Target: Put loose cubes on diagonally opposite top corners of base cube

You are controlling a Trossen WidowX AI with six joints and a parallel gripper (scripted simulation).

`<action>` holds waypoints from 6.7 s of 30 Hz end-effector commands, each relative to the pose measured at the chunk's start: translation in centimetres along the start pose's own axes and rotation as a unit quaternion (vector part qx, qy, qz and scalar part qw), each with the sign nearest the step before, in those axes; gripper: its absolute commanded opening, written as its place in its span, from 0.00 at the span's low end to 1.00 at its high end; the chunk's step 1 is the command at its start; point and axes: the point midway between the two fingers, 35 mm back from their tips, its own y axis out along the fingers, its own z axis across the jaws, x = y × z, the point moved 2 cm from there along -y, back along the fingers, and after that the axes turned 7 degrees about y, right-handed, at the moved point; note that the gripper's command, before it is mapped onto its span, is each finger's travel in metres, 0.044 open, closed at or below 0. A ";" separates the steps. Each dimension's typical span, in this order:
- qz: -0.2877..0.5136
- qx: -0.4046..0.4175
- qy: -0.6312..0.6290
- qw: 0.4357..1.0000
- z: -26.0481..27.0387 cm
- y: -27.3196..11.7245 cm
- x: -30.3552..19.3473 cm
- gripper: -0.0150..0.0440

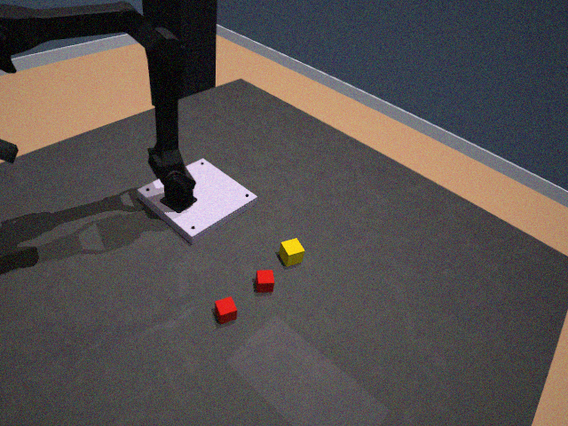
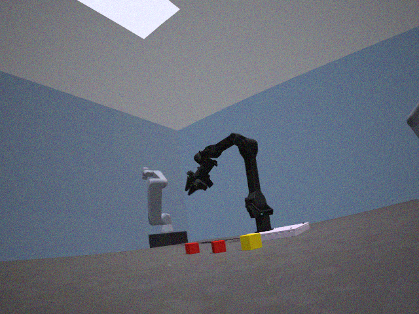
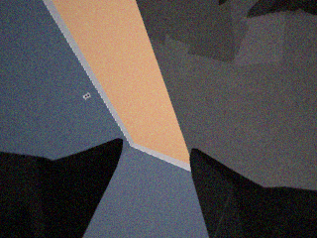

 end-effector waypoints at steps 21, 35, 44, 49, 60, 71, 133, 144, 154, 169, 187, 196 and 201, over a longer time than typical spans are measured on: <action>0.063 -0.209 -0.367 0.904 -16.8 5.2 -11.8 0.70; 0.118 -0.294 -0.580 0.751 -28.3 3.7 -15.6 0.70; 0.155 -0.328 -0.699 0.616 -35.3 1.2 -16.3 0.70; 0.175 -0.340 -0.757 0.530 -39.0 -0.5 -16.1 0.70; 0.215 -0.345 -0.856 0.320 -46.1 -5.0 -14.4 0.70; 0.237 -0.331 -0.900 0.153 -50.2 -8.6 -12.2 0.70; 0.238 -0.331 -0.900 0.153 -54.9 -2.9 -8.1 0.43; 0.238 -0.331 -0.900 0.153 -53.1 -5.2 -10.0 0.43; 0.238 -0.331 -0.900 0.153 -51.3 -7.4 -11.5 0.43; 0.230 -0.342 -0.894 0.177 -51.8 -9.7 -11.3 0.43; 0.202 -0.366 -0.874 0.247 -55.6 -12.4 -8.5 0.43; 0.185 -0.374 -0.862 0.288 -57.1 -13.7 -7.2 0.43; 0.176 -0.377 -0.854 0.312 -57.9 -14.3 -6.5 0.43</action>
